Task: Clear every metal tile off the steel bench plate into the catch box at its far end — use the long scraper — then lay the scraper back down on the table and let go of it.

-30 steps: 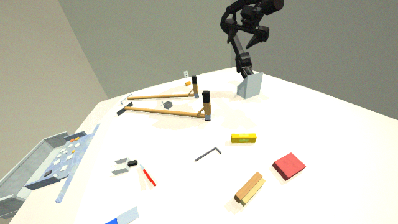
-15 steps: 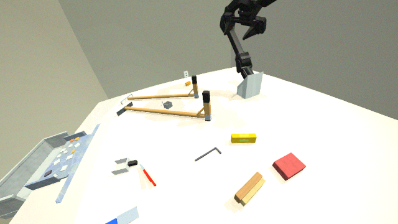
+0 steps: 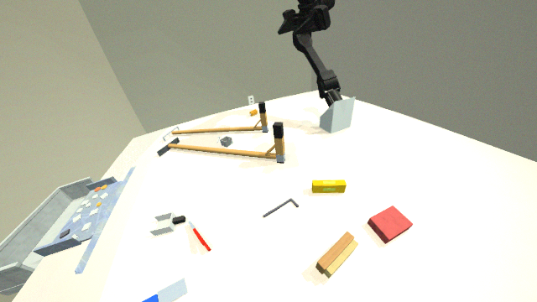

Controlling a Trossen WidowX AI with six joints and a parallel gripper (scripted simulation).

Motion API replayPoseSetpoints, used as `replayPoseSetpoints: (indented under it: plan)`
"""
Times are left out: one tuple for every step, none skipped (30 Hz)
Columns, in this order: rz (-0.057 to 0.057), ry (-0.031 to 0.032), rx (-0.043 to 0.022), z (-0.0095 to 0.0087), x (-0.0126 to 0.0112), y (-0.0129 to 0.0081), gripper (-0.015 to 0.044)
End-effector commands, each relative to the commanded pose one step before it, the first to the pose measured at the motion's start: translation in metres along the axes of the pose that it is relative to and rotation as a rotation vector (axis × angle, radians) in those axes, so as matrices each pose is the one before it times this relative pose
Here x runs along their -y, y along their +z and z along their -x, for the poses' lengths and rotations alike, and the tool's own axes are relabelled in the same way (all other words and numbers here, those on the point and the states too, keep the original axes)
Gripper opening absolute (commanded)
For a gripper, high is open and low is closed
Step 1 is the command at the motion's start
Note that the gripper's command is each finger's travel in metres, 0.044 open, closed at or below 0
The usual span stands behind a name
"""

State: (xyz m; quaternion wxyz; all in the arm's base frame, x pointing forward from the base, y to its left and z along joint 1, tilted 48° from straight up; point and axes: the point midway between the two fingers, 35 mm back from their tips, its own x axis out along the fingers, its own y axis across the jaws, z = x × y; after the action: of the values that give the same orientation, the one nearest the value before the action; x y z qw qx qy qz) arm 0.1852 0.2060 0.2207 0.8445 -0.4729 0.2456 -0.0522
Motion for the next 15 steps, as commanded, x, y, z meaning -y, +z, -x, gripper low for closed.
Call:
replayPoseSetpoints:
  plan:
    - [-0.0659,-0.06111,0.05177,-0.00365,0.03350,0.01276,0.0440]
    - [-0.0141,-0.01471,0.00990,-0.00130,0.00679,0.00244,0.0440]
    - [-0.0141,-0.01515,0.00968,-0.00136,0.00685,0.00237,0.0440]
    - [-0.0140,-0.01557,0.00945,-0.00141,0.00691,0.00230,0.0440]
    - [-0.0113,-0.01299,0.00752,-0.00119,0.00566,0.00182,0.0440]
    - [-0.0068,-0.00793,0.00444,-0.00074,0.00341,0.00108,0.0440]
    - [-0.0022,-0.00267,0.00147,-0.00025,0.00114,0.00036,0.0440]
    - [0.0000,0.00000,0.00000,0.00000,0.00000,0.00000,0.0440]
    - [0.0000,0.00000,0.00000,0.00000,0.00000,0.00000,0.0440]
    - [0.0000,0.00000,0.00000,0.00000,0.00000,0.00000,0.0440]
    - [0.0000,0.00000,0.00000,0.00000,0.00000,0.00000,0.0440]
    - [0.0000,0.00000,0.00000,0.00000,0.00000,0.00000,0.0440]
    - [0.0001,0.00317,0.00303,0.00103,0.00021,-0.00009,0.0440]
    - [0.0001,0.00318,0.00303,0.00103,0.00021,-0.00009,0.0440]
    - [0.0000,0.00000,0.00000,0.00000,0.00000,0.00000,0.0440]
